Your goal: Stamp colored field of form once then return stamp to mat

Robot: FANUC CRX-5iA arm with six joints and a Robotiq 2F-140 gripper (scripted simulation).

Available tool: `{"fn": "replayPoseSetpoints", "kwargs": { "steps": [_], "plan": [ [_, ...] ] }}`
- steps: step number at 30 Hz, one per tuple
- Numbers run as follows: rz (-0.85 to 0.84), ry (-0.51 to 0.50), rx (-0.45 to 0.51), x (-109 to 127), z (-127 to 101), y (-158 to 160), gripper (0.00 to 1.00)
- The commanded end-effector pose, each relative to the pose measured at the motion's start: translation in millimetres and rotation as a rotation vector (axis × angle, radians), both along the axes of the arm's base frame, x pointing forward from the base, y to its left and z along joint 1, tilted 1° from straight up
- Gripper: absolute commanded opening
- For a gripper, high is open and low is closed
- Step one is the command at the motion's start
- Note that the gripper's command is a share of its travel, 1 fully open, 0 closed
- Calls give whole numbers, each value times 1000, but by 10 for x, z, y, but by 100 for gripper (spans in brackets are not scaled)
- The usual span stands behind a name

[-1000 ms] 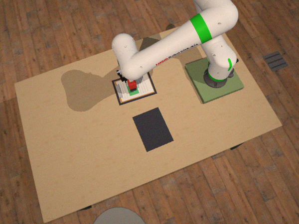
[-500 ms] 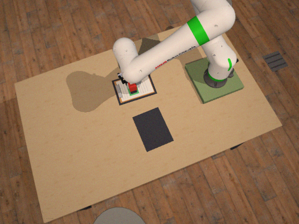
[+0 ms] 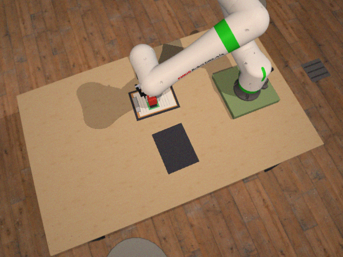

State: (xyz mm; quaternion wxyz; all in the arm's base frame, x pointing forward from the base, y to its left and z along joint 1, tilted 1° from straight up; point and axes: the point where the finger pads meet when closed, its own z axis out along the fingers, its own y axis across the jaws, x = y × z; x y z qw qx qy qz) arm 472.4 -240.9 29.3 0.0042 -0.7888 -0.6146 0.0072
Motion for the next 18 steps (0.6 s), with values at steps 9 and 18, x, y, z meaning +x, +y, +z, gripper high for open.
{"fn": "replayPoseSetpoints", "kwargs": {
  "steps": [9, 18],
  "plan": [
    [0, 0, 0, 0, -130, -1, 16],
    [0, 0, 0, -2, -233, -2, 16]
  ]
}}
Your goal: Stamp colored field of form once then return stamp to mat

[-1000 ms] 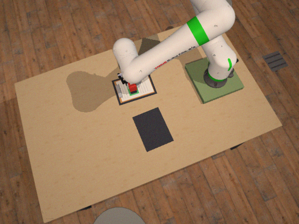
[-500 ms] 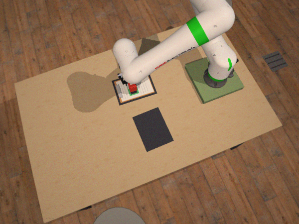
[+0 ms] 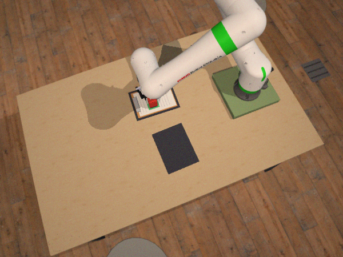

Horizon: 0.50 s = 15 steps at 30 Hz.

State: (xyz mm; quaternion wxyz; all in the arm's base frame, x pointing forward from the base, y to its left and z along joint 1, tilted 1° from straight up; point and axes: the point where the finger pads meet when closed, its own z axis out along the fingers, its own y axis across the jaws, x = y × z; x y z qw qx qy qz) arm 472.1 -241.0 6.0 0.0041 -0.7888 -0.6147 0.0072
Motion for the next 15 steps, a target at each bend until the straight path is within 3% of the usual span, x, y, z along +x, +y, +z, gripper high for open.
{"fn": "replayPoseSetpoints", "kwargs": {
  "steps": [1, 15],
  "plan": [
    [0, 0, 0, 1, 0, -1, 16],
    [0, 0, 0, 2, 70, 0, 16]
  ]
}}
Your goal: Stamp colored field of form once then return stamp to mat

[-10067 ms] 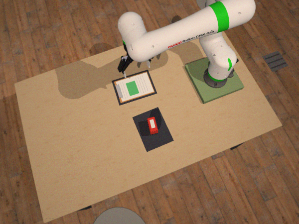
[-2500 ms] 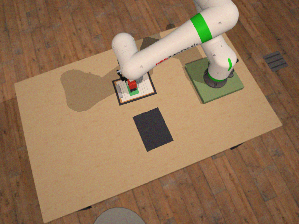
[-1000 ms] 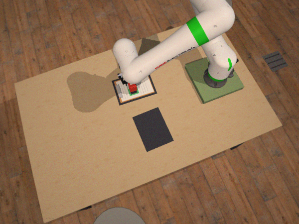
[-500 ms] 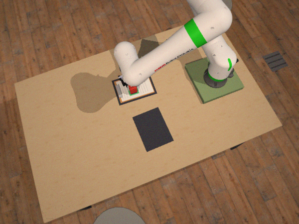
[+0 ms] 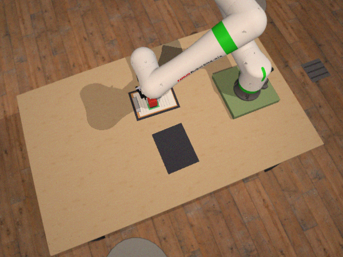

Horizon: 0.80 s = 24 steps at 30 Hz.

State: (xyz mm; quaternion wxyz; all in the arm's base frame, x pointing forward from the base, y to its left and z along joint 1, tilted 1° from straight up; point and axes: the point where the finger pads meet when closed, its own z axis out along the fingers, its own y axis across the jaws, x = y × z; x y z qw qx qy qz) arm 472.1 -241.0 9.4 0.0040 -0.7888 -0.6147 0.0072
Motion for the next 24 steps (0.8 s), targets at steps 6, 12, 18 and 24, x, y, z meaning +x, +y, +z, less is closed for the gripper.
{"fn": "replayPoseSetpoints", "kwargs": {
  "steps": [6, 12, 18, 24],
  "plan": [
    [0, 0, 0, 4, 151, 0, 16],
    [0, 0, 0, 5, 221, 0, 16],
    [0, 0, 0, 5, 221, 0, 16],
    [0, 0, 0, 5, 221, 0, 16]
  ]
}}
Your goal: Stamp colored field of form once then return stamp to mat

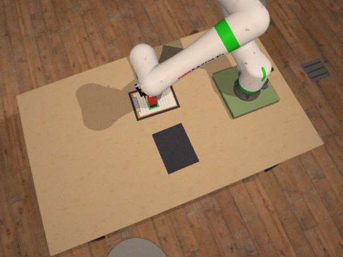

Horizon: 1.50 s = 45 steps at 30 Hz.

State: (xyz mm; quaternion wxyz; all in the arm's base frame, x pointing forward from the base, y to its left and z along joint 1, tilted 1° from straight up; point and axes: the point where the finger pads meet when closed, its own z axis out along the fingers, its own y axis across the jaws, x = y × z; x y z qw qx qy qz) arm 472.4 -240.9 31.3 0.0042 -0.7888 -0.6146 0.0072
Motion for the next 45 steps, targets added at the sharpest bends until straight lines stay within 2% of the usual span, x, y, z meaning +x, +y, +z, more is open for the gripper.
{"fn": "replayPoseSetpoints", "kwargs": {
  "steps": [1, 4, 11, 22, 24, 26, 28, 30, 31, 42, 43, 45],
  "plan": [
    [0, 0, 0, 2, 2, -1, 16],
    [0, 0, 0, 2, 24, -1, 16],
    [0, 0, 0, 8, 379, 0, 16],
    [-1, 0, 0, 28, 382, 45, 16],
    [-9, -1, 0, 128, 380, 295, 16],
    [-25, -1, -1, 286, 376, 792, 16],
    [-45, -1, -1, 305, 374, 1018, 16],
    [-45, -1, -1, 305, 374, 1018, 16],
    [-56, -1, -1, 368, 369, 1417, 16],
    [-91, -1, -2, 380, 358, 2859, 16],
    [-91, -1, -2, 388, 359, 2968, 16],
    [-91, -1, -2, 389, 359, 2970, 16]
  ]
}}
